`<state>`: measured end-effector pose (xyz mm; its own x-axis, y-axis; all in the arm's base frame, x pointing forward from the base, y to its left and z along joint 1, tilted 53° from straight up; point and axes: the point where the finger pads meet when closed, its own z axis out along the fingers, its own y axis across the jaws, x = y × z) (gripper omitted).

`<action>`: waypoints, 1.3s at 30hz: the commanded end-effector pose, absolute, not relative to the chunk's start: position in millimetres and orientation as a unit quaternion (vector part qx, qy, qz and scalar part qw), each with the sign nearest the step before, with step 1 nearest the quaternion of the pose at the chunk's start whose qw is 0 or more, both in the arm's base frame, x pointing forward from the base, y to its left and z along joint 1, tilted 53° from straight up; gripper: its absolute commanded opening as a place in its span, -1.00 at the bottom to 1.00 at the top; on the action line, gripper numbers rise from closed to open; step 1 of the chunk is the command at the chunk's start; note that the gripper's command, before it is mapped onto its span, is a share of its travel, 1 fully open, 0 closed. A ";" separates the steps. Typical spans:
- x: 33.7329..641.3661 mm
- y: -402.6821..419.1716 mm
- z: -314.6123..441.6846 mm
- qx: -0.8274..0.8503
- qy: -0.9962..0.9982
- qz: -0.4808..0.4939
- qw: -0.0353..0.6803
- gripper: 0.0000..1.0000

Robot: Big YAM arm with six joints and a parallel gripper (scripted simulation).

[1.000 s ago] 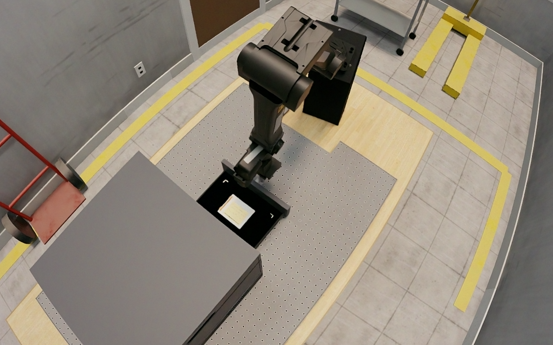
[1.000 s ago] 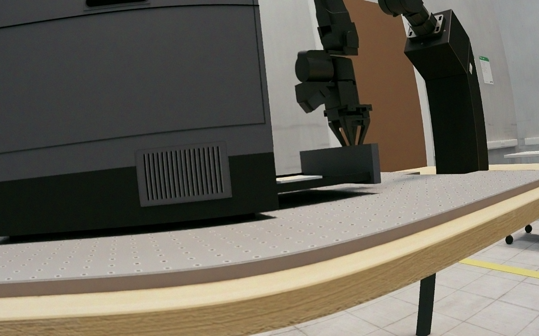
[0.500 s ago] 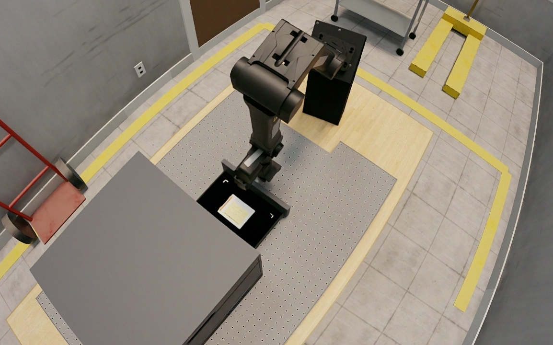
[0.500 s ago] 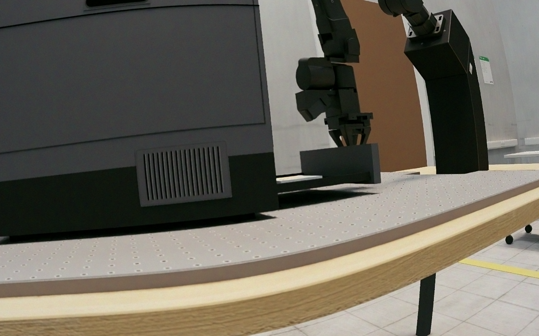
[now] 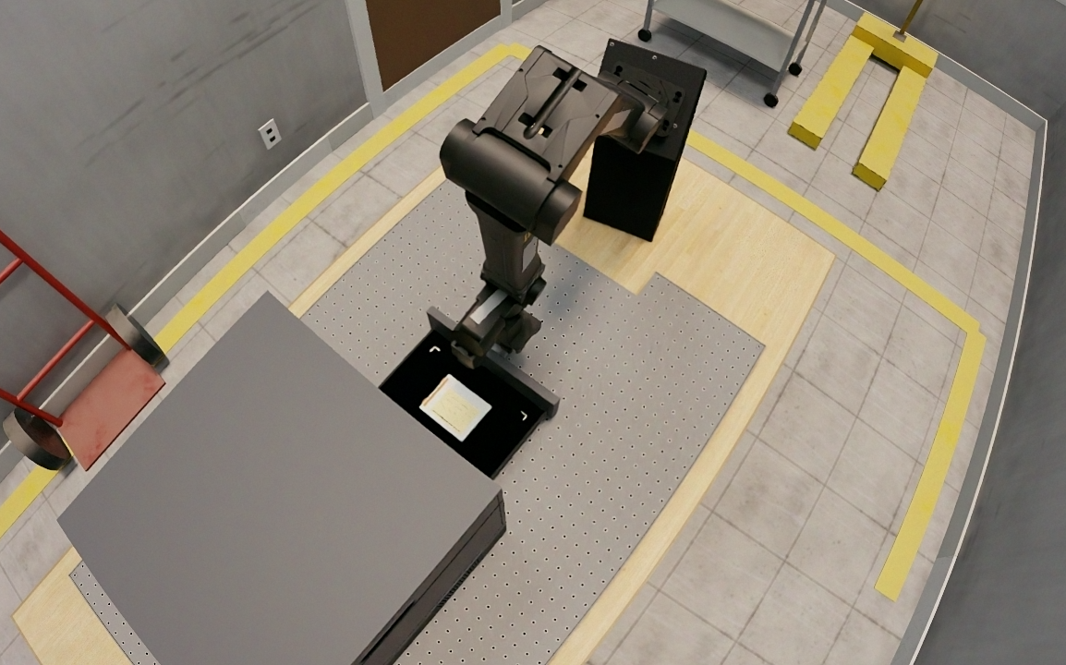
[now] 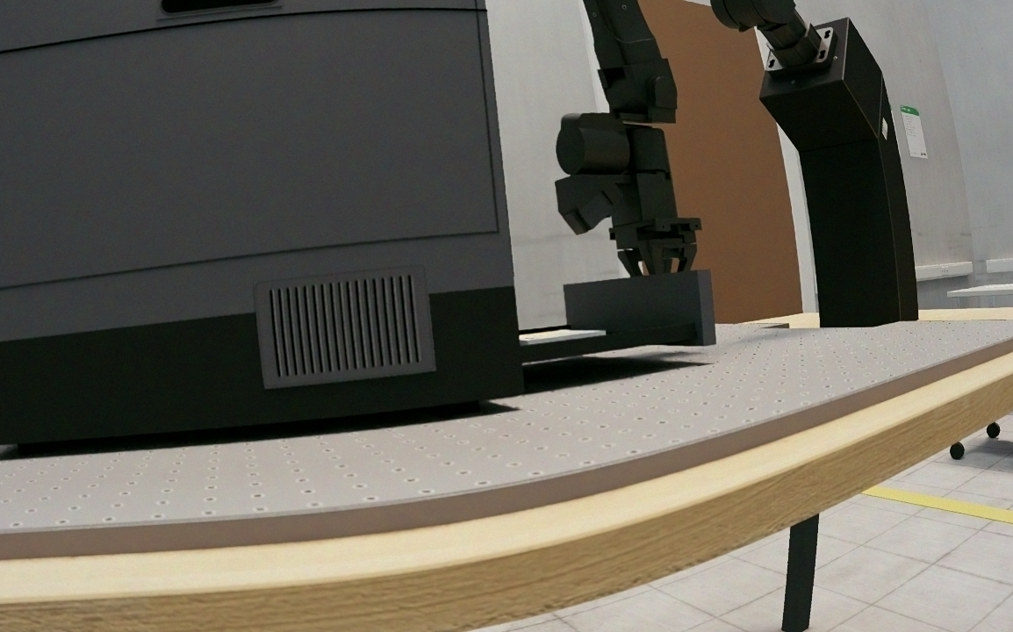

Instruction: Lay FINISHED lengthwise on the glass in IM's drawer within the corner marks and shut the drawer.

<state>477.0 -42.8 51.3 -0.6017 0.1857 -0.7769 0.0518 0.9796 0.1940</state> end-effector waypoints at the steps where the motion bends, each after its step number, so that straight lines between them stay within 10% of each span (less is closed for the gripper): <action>1: 474.4 -42.3 51.5 0.067 0.891 0.076 0.442 -0.53; 11: 474.4 -42.3 51.5 0.067 0.891 0.076 0.442 -0.85; 39: 490.3 -47.5 77.9 0.075 0.849 0.071 0.517 -0.85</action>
<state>477.4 -42.1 51.3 -0.5190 0.1917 -0.8330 0.0488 0.9796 0.1950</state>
